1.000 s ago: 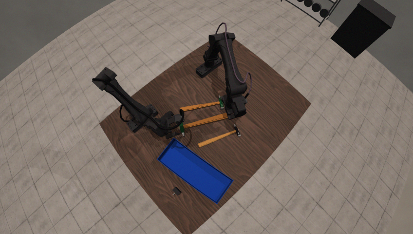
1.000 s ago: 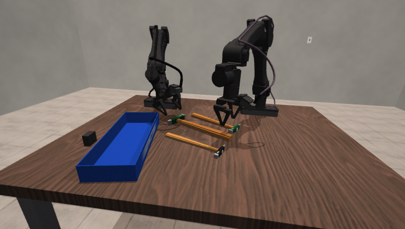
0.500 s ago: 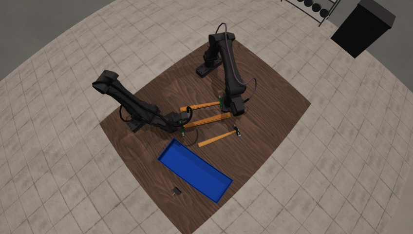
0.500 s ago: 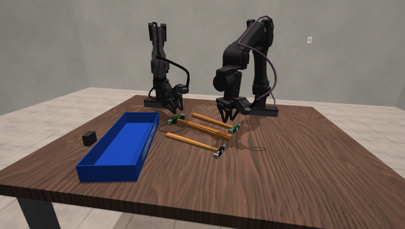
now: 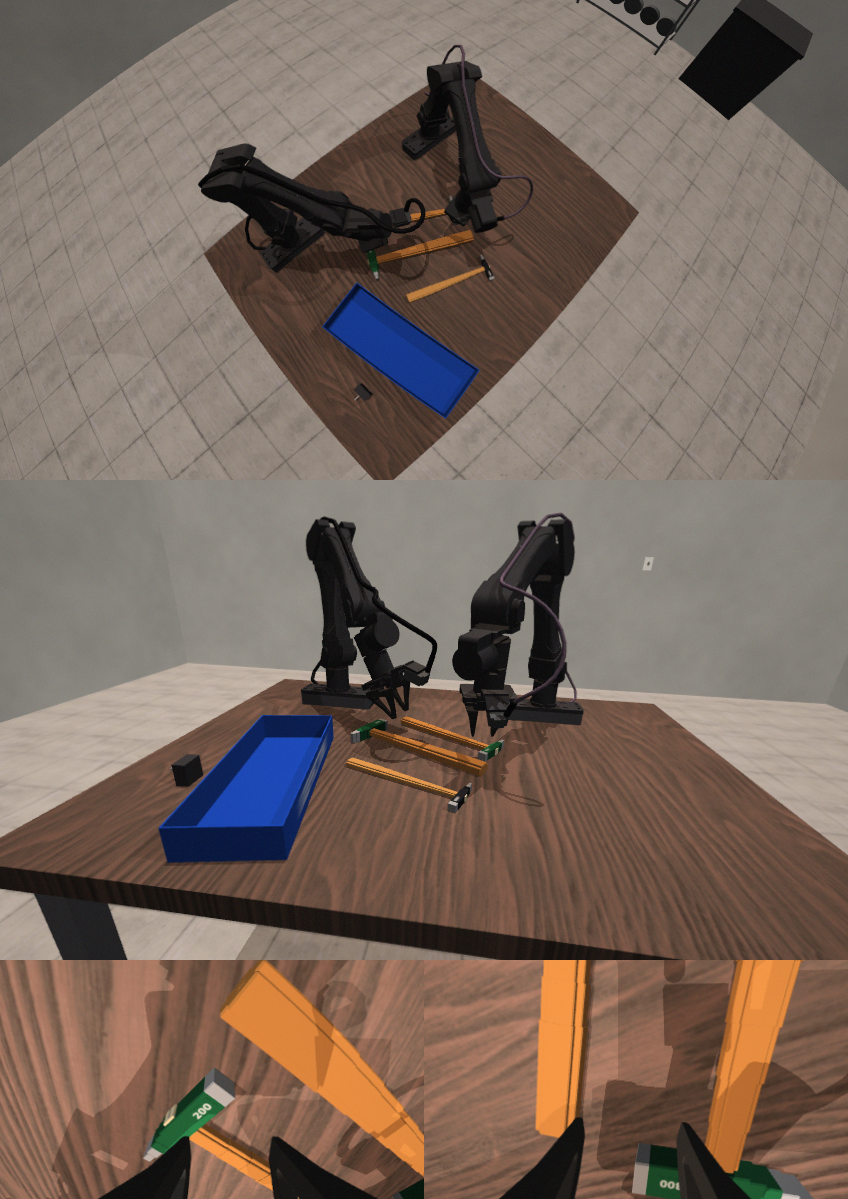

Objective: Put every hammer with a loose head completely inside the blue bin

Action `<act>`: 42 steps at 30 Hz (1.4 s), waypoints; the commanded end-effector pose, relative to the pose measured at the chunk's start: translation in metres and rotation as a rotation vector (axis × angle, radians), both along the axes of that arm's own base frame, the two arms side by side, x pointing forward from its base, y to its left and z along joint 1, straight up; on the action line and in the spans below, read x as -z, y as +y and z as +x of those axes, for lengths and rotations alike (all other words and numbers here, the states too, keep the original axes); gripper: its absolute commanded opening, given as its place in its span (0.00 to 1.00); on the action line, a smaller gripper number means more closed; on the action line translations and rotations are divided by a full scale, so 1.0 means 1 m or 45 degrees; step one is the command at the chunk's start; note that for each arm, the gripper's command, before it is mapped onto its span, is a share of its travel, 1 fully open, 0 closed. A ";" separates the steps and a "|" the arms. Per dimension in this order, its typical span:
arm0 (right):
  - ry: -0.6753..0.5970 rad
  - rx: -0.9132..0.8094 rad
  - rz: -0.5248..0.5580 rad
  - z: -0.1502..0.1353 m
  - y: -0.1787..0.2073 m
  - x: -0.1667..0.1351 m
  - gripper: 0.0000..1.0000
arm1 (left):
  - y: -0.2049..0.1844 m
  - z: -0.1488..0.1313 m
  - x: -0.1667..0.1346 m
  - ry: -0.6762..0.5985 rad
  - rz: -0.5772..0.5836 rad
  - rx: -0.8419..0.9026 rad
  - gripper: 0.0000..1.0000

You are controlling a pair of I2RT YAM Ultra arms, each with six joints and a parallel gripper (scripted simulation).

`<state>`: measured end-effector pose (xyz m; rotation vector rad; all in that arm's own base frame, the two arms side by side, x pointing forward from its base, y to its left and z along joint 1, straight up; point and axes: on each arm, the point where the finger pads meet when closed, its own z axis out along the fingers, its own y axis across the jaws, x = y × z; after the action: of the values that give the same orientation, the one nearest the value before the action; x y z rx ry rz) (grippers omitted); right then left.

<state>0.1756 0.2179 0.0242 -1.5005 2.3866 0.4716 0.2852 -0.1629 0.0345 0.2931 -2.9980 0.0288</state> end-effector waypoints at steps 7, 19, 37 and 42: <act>0.106 0.098 -0.255 -0.021 0.006 0.006 0.50 | 0.005 0.005 0.004 -0.131 -0.047 0.505 0.41; 0.098 0.114 -0.559 -0.050 0.015 0.012 0.50 | 0.007 0.002 0.018 -0.206 -0.013 0.962 0.41; 0.104 0.095 -0.544 -0.051 0.016 0.033 0.50 | 0.005 -0.005 0.039 -0.168 -0.027 0.945 0.41; 0.104 0.095 -0.544 -0.051 0.016 0.037 0.50 | 0.005 -0.005 0.044 -0.168 -0.027 0.945 0.41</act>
<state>0.1217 0.2342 -0.0043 -1.5936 2.7134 0.0062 0.2857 -0.1569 0.0035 -0.8383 -3.0455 0.0042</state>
